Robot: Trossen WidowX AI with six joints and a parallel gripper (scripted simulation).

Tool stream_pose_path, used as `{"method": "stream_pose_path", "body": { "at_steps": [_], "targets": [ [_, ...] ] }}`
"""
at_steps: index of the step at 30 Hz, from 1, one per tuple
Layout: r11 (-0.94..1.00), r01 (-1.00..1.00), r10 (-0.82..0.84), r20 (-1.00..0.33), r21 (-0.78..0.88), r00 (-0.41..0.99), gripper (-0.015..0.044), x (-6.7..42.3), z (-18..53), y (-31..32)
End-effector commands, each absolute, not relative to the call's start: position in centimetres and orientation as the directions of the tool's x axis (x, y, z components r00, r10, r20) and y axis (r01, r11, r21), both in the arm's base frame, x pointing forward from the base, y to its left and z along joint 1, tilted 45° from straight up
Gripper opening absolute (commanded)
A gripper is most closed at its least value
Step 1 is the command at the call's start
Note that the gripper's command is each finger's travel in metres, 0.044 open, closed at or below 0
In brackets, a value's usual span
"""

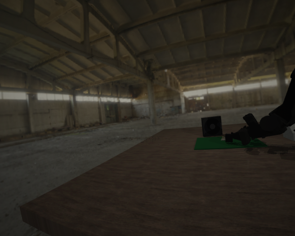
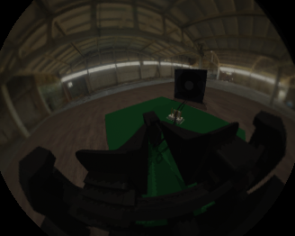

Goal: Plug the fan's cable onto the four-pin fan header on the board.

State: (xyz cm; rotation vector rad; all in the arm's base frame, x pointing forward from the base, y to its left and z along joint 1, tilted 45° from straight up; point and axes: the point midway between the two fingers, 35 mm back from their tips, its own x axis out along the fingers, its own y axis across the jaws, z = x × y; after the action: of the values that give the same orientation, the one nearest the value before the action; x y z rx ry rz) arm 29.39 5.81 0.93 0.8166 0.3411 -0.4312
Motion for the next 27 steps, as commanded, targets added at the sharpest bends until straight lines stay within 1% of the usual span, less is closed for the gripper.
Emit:
{"method": "stream_pose_path", "body": {
  "at_steps": [1, 27],
  "targets": [
    [0.604, 0.494, -0.239, -0.449, 0.626, 0.861, 0.0, 29.5, 0.69, 6.1],
    [0.607, 0.494, -0.237, -0.451, 0.623, 0.86, 0.0, 29.39, 0.67, 6.06]
  ]
}}
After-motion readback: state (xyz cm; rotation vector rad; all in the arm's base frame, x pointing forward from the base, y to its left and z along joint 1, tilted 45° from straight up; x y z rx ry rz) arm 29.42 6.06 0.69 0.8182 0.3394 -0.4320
